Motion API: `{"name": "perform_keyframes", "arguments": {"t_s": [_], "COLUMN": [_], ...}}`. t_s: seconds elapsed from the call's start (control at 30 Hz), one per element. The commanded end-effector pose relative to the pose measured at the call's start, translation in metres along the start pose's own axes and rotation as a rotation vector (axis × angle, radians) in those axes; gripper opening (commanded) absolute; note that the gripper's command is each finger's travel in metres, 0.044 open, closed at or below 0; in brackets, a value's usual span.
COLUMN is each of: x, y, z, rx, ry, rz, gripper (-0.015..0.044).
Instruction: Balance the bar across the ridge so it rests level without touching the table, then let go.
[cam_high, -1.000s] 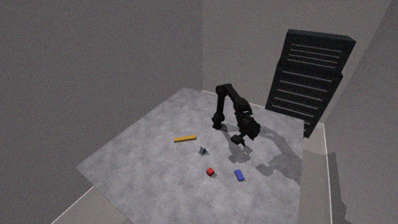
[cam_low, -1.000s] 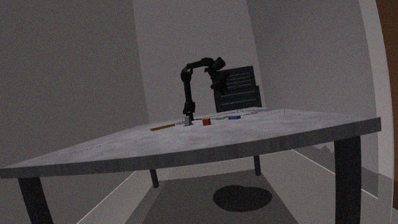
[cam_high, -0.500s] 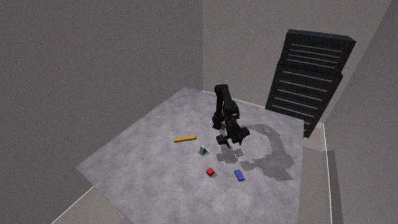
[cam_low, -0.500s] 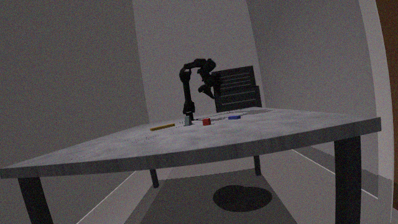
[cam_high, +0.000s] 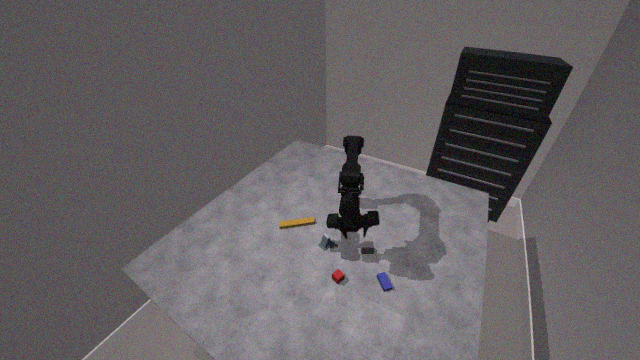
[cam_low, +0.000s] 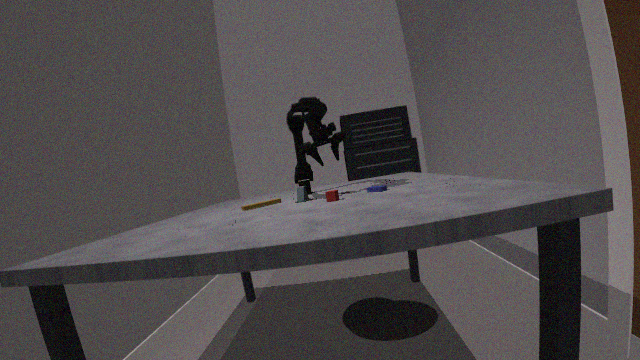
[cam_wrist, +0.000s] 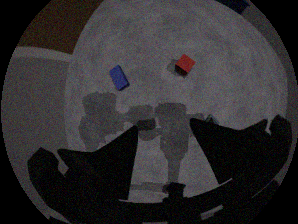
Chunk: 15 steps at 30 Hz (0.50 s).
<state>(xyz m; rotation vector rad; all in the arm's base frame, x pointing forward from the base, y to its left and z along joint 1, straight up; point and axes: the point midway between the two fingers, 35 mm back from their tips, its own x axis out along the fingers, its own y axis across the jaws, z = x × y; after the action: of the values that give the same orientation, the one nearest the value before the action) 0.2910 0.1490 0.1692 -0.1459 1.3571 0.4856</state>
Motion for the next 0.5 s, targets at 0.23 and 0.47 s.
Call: {"name": "perform_keyframes", "arguments": {"t_s": [0.23,0.47], "x": [-0.002,-0.004], "y": [-0.055,-0.089], "z": [-0.017,-0.030], "rx": [0.241,0.372], "ry": [0.010,0.019], "rz": [-0.064,-0.110], "gripper": [0.0315,0.0315]}}
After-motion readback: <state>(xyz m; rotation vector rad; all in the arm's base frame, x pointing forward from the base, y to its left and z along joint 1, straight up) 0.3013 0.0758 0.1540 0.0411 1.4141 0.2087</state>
